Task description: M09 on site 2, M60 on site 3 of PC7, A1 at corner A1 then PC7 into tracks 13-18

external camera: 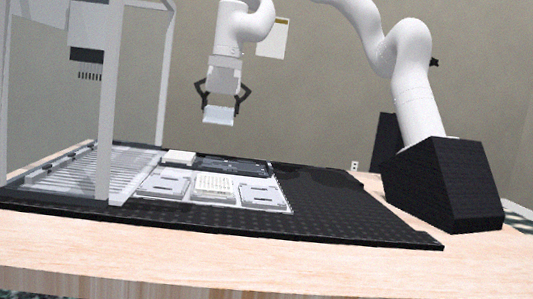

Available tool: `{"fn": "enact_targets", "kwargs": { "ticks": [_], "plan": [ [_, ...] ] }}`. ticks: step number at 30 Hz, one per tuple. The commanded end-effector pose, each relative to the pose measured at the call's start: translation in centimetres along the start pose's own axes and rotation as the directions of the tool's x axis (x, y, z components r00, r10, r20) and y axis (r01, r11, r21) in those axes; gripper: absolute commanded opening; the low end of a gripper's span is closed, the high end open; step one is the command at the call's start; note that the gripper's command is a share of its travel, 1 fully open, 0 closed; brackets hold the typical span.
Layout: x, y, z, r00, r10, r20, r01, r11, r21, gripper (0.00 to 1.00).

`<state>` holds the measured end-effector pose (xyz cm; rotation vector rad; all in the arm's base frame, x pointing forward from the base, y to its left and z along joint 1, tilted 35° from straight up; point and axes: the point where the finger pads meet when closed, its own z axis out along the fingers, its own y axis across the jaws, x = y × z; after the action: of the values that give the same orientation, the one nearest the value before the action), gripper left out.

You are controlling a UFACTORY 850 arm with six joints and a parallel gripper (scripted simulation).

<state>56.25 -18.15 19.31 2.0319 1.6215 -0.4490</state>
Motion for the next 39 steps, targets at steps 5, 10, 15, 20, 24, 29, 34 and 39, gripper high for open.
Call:
{"fn": "enact_targets", "kwargs": {
  "ticks": [5, 10, 15, 20, 24, 29, 34, 39],
  "plan": [
    [0.0, 0.1, -0.1, 1.0, 0.0, 0.0, 0.0, 1.0, -0.002, 0.0],
    [0.0, 0.1, 0.6, 1.0, 0.001, 0.0, -0.001, 1.0, -0.002, 0.0],
    [0.0, 0.1, 1.1, 1.0, 0.001, 0.0, -0.001, 1.0, -0.002, 0.0],
    [0.0, 0.1, 1.9, 1.0, 0.001, 0.0, -0.001, 1.0, -0.002, 0.0],
    [0.0, 0.1, 2.6, 1.0, 0.001, 0.0, -0.001, 1.0, -0.002, 0.0],
    [0.0, 0.1, 3.3, 1.0, 0.001, 0.0, -0.001, 1.0, -0.002, 0.0],
    [0.0, 0.1, 3.9, 1.0, 0.001, 0.0, -0.001, 1.0, -0.002, 0.0],
    [0.0, 0.1, 4.8, 1.0, 0.001, 0.0, -0.001, 1.0, -0.002, 0.0]
  ]
}}
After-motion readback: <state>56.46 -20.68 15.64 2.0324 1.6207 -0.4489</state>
